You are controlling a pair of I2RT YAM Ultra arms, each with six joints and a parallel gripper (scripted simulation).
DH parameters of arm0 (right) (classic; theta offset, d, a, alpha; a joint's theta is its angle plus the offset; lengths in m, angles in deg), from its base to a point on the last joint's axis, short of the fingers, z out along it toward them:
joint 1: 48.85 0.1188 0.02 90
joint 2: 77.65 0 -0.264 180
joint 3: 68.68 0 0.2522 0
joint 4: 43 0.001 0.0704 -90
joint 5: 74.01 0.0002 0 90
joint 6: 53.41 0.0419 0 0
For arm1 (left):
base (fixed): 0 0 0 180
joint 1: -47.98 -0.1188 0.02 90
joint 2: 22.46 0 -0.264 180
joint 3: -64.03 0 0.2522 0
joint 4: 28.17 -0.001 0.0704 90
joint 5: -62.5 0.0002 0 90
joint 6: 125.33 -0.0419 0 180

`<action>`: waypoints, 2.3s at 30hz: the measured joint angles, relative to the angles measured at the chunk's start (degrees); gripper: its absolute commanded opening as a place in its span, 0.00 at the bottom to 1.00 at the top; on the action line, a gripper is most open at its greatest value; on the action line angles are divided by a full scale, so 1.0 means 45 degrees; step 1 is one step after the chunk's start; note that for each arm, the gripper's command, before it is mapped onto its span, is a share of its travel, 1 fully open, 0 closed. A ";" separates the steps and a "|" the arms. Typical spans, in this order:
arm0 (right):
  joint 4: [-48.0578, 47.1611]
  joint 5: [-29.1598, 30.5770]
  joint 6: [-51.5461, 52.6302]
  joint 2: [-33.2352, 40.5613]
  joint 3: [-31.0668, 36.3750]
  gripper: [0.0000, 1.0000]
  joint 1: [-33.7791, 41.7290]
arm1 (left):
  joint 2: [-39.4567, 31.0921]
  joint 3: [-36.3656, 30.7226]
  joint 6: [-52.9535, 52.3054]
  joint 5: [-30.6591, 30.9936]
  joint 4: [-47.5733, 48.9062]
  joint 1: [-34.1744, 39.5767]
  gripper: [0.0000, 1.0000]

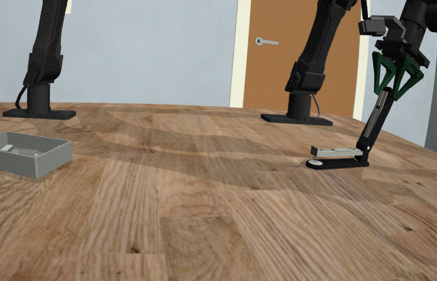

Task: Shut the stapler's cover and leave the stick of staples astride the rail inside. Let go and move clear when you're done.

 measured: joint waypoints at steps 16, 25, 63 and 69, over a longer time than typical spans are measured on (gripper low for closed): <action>0.0000 0.0000 0.0000 0.0000 0.0000 1.00 0.0000 | -0.0073 -0.1078 0.0296 0.0005 0.1132 0.0267 0.50; 0.0000 0.0000 0.0000 0.0000 0.0000 1.00 0.0000 | -0.0073 -0.1413 0.0423 0.0010 0.1593 0.0364 0.50; 0.0000 0.0000 0.0000 0.0000 0.0000 1.00 0.0000 | -0.0325 -0.1413 0.1185 -0.1005 0.1705 0.1064 0.00; 0.0000 0.0000 0.0000 0.0000 0.0000 1.00 0.0000 | -0.0403 -0.1239 0.1860 -0.2021 0.1656 0.1753 0.00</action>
